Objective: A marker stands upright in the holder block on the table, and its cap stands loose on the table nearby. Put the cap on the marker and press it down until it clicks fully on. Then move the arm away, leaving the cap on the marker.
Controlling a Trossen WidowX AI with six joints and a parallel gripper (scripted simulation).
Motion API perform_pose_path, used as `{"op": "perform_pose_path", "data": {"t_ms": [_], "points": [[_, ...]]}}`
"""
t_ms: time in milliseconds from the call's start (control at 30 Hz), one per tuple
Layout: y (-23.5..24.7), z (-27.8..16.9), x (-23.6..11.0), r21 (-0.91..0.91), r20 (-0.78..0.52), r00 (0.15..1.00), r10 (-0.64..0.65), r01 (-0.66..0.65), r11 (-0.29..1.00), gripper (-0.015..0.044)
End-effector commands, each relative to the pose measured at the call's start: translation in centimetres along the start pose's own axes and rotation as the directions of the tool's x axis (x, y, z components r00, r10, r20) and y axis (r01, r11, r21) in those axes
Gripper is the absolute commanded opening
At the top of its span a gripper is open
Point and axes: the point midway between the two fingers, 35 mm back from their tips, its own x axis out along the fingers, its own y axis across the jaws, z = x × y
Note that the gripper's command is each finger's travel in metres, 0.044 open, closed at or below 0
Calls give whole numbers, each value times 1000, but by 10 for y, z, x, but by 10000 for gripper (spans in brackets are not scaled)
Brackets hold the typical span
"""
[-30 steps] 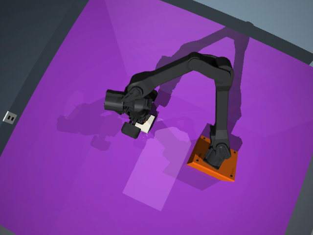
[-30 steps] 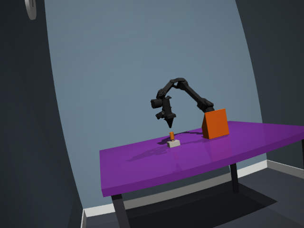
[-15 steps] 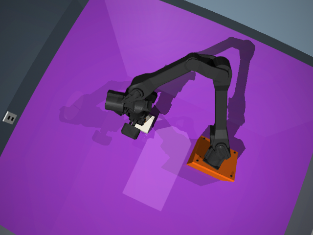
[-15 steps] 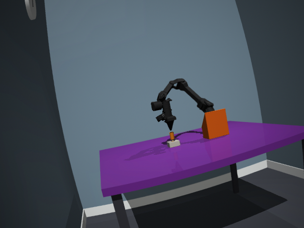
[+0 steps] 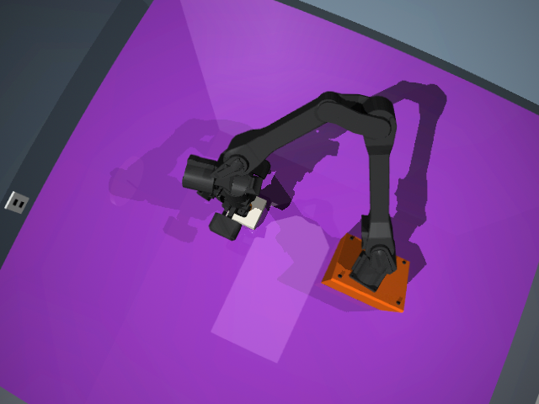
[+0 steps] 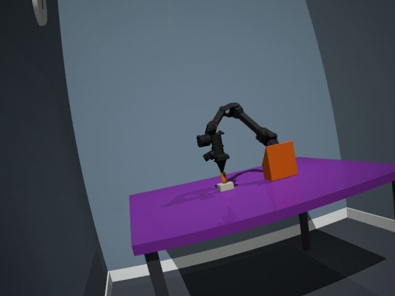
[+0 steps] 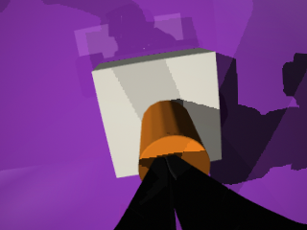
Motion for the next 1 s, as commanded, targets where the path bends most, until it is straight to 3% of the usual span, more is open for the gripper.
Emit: {"op": "perform_pose_path", "data": {"t_ms": [0,200,400,567,967], "points": [[0,0,0,0,0,1000,0,0,1000,0],[0,0,-3,0,0,1000,1,-1,1000,0],[1,2,-86,-1,-1,1000,4,-4,1000,0],[1,1,-89,-1,-2,1000,4,-4,1000,0],[1,1,-89,-1,-2,1000,4,-4,1000,315]]}}
